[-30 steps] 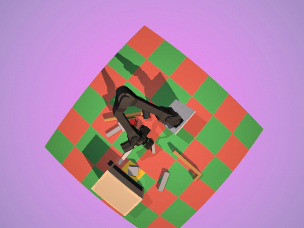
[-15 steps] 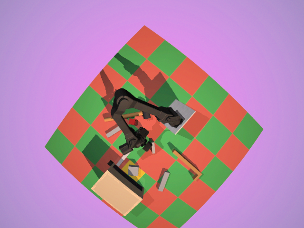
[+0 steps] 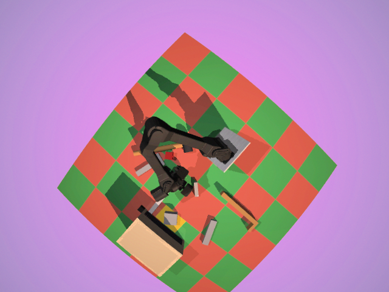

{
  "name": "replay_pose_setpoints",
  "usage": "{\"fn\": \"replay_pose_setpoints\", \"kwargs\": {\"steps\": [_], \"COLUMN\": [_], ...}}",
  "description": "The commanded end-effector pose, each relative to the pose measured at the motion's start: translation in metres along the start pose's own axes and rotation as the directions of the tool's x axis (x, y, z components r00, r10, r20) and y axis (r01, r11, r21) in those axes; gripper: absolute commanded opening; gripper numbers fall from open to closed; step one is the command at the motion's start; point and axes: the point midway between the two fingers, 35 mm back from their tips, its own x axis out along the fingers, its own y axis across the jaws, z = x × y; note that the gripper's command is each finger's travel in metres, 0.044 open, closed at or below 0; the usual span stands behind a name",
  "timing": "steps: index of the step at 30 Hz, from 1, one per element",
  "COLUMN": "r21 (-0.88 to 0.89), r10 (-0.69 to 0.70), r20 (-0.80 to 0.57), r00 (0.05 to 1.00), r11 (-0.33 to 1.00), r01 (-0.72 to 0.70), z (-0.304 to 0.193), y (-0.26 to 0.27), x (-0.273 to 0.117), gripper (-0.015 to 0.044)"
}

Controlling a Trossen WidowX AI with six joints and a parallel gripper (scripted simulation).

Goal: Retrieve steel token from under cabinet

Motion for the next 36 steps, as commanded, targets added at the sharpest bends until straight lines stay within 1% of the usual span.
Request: {"fn": "replay_pose_setpoints", "kwargs": {"steps": [1,36], "r21": [0.012,0.013], "r10": [0.002,0.002], "r20": [-0.008,-0.010], "r00": [1.000,1.000], "r11": [1.000,1.000], "r01": [-0.002,-0.002], "z": [-0.010,-0.047], "y": [0.002,0.001], "x": [0.000,-0.001], "gripper": [0.0000,0.0000]}}
